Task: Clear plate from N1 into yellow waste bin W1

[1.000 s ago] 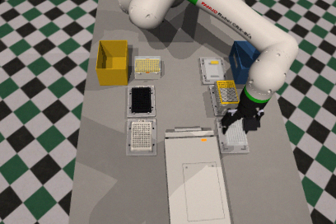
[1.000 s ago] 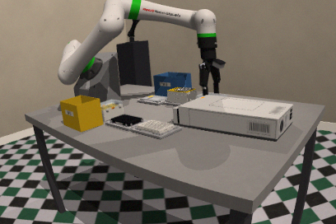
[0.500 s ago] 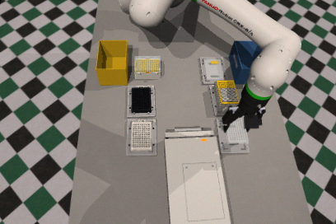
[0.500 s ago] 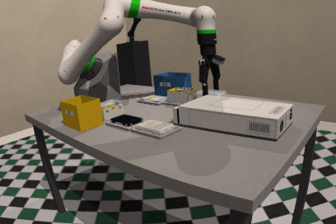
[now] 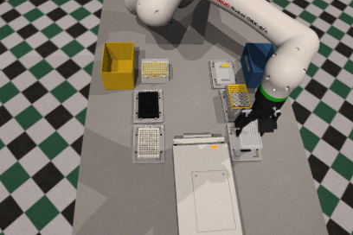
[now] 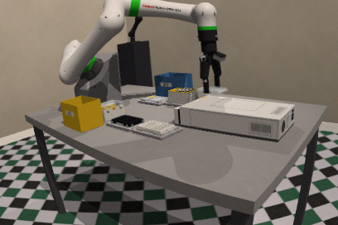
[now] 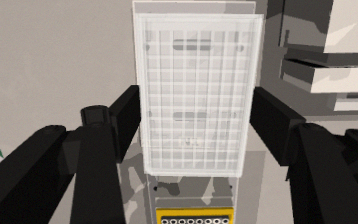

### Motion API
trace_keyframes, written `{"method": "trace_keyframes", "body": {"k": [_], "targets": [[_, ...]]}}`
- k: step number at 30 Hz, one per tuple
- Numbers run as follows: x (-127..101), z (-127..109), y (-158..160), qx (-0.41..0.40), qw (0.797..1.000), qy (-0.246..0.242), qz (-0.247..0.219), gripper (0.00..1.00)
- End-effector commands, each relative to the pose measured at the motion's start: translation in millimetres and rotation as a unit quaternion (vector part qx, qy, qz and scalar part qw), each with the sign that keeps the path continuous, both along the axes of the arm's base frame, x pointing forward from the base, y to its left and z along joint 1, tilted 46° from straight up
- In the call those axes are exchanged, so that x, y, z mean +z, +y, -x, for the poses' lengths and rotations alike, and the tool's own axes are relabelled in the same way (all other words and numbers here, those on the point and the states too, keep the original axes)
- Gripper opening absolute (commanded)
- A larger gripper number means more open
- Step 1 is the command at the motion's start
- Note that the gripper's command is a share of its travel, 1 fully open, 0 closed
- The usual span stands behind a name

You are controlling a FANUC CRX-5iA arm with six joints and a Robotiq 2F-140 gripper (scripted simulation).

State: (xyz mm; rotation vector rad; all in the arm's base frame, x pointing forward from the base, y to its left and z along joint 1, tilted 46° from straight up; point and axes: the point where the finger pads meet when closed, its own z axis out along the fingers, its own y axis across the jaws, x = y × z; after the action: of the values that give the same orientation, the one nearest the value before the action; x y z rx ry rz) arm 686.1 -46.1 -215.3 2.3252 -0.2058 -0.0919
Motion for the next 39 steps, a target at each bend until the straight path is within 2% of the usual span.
{"method": "trace_keyframes", "body": {"k": [1,39], "targets": [[4,-2,4,0.001,1.0,-0.001,0.0,0.1],[35,-7,37,0.001,1.0,-0.001,0.0,0.1]]}}
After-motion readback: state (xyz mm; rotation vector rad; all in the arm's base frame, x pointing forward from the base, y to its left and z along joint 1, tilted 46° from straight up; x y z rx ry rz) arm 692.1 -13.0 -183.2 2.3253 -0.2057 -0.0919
